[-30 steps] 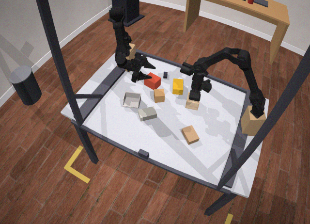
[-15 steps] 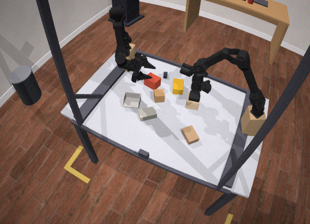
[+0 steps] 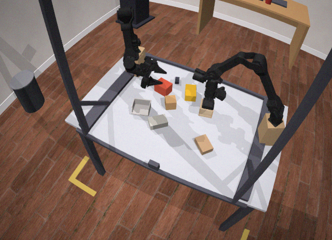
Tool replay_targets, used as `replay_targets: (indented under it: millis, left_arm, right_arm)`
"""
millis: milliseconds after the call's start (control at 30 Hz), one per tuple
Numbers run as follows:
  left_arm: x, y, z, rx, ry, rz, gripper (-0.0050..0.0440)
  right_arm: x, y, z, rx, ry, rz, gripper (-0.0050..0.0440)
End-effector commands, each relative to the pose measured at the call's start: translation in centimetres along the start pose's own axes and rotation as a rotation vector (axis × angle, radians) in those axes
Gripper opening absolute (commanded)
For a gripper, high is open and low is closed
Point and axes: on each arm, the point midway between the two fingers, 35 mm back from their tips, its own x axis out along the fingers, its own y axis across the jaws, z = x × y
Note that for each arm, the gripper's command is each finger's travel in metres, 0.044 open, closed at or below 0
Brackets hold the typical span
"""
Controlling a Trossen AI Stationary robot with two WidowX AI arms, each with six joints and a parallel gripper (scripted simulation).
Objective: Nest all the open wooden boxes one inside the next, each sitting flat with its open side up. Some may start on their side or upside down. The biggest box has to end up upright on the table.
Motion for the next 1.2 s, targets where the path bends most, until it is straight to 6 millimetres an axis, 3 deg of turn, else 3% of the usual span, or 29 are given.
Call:
replay_targets:
  millis: [0, 867, 1000, 1167]
  left_arm:
    - [-0.1, 0.0, 0.2, -0.004, -0.005, 0.0, 0.04]
    - [-0.1, 0.0, 0.2, -0.004, -0.005, 0.0, 0.04]
    - [-0.1, 0.0, 0.2, -0.004, -0.005, 0.0, 0.04]
    - [-0.1, 0.0, 0.2, -0.004, -0.005, 0.0, 0.04]
  right_arm:
    - [0.5, -0.1, 0.1, 0.001, -0.003, 0.001, 0.0121]
    - [2.8, -0.1, 0.1, 0.001, -0.001, 0.002, 0.0121]
    - [2.0, 0.1, -0.6, -0.001, 0.023, 0.007, 0.0121]
    - [2.6, -0.1, -0.1, 0.001, 0.004, 0.003, 0.0121]
